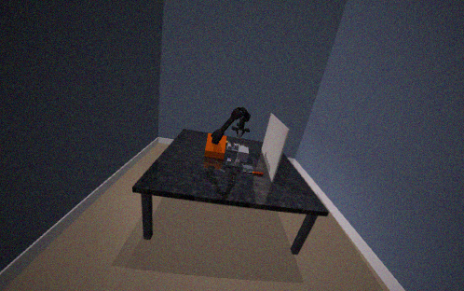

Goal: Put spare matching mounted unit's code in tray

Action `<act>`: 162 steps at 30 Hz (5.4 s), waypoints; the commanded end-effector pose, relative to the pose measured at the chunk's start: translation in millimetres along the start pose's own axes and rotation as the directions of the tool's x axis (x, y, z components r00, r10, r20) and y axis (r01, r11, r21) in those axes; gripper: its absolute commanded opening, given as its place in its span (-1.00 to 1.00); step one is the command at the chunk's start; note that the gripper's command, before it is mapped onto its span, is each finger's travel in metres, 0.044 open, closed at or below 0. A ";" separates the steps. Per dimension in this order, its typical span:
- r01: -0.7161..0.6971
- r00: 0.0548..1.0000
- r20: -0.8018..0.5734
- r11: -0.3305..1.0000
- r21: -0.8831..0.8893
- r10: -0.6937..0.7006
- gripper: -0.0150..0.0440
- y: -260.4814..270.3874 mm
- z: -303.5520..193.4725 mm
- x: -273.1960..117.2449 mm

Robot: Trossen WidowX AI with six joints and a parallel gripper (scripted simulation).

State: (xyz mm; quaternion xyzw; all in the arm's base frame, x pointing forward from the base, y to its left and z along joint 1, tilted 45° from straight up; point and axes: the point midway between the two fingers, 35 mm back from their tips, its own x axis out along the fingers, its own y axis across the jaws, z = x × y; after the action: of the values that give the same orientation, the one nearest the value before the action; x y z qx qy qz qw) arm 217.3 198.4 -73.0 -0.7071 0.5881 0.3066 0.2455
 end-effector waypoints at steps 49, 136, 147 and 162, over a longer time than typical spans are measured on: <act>-0.006 1.000 -0.018 1.000 0.006 0.006 -0.49 -68.7 -364.8 -8.1; -0.006 1.000 -0.010 1.000 0.008 0.006 -0.49 -77.0 -364.7 76.7; -0.006 1.000 -0.011 1.000 0.008 0.006 -0.49 -76.3 -365.2 87.9; -0.006 1.000 -0.014 1.000 0.008 0.006 -0.49 -74.6 -366.0 102.9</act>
State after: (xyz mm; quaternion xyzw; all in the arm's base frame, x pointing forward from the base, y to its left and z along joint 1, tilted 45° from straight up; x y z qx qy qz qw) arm 355.9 -115.5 107.4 -0.7058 0.5948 0.2974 0.2441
